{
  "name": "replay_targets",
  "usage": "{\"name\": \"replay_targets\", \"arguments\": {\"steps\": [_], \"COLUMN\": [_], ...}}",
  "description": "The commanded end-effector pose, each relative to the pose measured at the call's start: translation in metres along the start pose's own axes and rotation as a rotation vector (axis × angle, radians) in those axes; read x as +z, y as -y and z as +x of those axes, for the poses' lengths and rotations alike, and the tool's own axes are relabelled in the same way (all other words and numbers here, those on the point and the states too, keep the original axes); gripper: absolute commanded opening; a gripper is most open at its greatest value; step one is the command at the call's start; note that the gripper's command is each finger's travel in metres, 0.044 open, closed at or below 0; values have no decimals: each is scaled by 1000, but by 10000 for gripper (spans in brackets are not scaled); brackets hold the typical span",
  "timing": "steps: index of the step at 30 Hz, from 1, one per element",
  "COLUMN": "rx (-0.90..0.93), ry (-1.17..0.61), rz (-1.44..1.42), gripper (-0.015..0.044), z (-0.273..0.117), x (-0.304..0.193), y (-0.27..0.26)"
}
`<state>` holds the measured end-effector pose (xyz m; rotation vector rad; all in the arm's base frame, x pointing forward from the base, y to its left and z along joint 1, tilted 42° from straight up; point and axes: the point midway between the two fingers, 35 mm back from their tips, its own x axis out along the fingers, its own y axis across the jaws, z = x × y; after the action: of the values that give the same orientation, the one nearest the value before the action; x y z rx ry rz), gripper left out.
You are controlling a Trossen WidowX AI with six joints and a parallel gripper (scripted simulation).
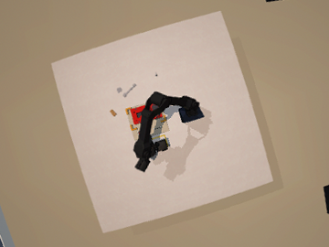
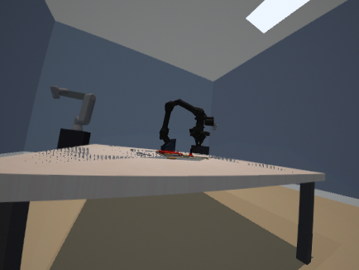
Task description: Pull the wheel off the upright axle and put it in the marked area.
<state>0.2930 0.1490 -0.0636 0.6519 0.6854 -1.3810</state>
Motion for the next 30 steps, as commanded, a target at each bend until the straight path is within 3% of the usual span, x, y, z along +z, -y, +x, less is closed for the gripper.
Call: {"name": "replay_targets", "arguments": {"steps": [1,11,16,27,30], "rx": [-4,-3,-3,-11,-9], "ry": [9,12,13,9,9], "rz": [-8,-7,-7,-1,-3], "gripper": [0,0,0,289,300], "z": [15,84,89,83,70], "x": [0,2,3,3,2], "y": [0,1,1,2,1]}}
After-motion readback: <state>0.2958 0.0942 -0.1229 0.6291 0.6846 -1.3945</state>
